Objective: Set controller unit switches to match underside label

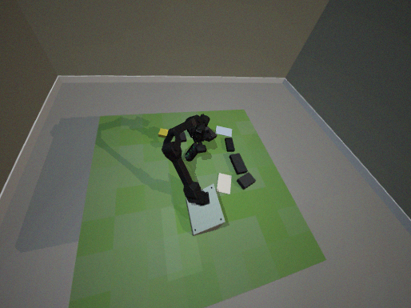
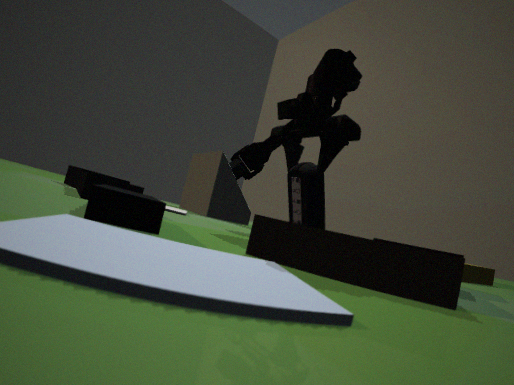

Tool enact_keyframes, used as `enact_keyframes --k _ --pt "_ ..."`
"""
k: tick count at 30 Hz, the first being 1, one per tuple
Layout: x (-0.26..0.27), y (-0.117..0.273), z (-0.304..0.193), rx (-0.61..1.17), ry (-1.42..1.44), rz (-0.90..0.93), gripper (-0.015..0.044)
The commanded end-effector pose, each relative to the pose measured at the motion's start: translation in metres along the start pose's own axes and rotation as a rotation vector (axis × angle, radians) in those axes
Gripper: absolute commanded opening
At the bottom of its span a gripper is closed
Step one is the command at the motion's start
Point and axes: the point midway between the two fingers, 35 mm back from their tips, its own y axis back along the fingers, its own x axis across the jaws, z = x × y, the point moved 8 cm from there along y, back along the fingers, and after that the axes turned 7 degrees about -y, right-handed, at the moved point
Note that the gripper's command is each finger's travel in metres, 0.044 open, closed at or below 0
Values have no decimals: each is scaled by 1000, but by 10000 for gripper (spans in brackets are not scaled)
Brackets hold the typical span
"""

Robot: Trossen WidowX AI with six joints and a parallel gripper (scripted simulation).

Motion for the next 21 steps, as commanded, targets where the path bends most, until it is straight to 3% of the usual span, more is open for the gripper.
enact_keyframes --k 1,21 --pt "1 -5 4 -1 3 -12 338" --pt "2 -10 19 -2 3 -11 338"
